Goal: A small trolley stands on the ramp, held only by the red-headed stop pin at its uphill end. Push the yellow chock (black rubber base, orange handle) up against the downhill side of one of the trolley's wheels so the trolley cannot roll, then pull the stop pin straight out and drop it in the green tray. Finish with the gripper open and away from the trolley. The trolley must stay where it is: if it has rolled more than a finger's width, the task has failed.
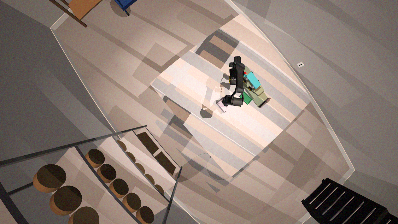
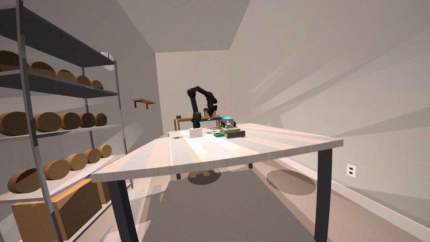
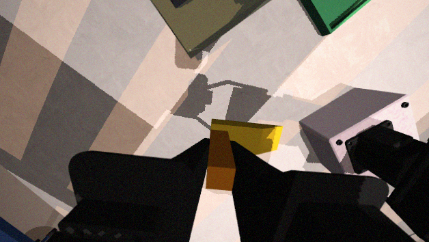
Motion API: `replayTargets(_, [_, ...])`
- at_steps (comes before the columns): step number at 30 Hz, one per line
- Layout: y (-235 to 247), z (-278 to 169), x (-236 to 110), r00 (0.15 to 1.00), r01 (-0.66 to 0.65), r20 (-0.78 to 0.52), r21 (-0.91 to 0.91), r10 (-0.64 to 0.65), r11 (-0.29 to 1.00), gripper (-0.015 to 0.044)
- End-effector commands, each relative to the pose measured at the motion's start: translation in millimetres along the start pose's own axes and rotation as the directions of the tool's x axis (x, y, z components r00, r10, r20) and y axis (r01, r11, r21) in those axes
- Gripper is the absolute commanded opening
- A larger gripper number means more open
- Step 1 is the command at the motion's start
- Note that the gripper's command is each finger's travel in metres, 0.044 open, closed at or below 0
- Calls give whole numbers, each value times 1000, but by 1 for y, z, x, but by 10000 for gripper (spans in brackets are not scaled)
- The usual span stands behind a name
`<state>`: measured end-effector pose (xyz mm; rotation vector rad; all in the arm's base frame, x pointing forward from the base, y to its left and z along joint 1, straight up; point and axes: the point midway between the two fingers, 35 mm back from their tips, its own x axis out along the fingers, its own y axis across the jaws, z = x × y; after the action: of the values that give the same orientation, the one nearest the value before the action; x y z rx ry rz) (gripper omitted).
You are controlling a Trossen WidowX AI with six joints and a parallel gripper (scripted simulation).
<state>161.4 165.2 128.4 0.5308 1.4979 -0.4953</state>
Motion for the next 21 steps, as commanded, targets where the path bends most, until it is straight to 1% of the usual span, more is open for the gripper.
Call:
replayTargets(1, [0, 0, 0, 1000, 1, 2, 157, -1, 988, 0])
replayTargets(10, [0, 0, 0, 1000, 1, 2, 449, -2, 894, 0])
replayTargets(21, [0, 0, 0, 1000, 0, 3, 741, -2, 671, 0])
